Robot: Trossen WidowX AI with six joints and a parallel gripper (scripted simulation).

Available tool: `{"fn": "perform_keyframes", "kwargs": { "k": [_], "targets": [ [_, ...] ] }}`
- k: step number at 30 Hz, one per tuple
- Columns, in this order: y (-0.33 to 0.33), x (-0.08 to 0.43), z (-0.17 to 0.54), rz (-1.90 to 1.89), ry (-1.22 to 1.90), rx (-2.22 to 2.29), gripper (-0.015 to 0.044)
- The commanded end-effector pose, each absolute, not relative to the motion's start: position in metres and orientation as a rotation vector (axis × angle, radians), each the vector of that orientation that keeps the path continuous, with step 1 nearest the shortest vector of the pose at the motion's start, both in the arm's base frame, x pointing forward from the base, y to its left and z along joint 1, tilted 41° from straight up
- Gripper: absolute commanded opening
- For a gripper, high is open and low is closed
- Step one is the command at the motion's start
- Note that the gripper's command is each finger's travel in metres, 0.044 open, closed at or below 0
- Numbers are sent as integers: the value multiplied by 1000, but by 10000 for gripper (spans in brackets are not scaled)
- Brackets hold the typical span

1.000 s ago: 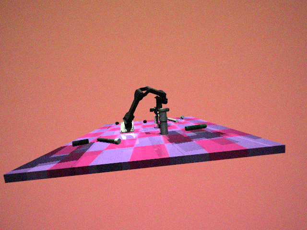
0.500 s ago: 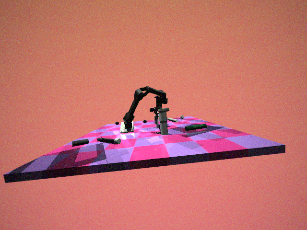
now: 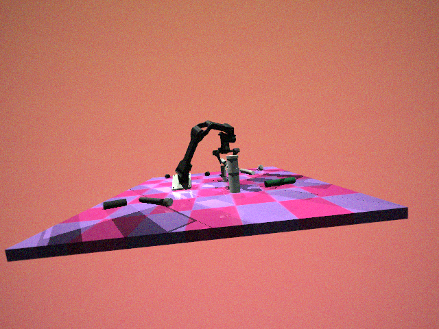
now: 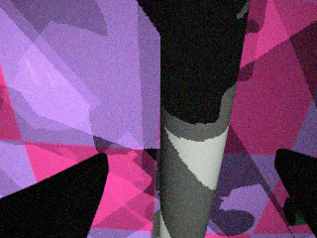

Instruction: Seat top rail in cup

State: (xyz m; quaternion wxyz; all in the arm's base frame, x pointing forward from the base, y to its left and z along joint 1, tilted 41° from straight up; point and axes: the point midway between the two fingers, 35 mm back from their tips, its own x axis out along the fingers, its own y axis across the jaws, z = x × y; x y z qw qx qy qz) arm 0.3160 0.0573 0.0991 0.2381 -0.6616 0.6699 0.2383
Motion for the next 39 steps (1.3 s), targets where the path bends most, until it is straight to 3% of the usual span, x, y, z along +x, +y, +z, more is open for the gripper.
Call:
{"fn": "perform_keyframes", "kwargs": {
  "k": [1, 9, 39],
  "targets": [
    [64, 316, 99, 657, 1830, -1809, 440],
    [93, 311, 125, 679, 1670, -1860, 440],
    [93, 311, 125, 679, 1670, -1860, 440]
  ]
}}
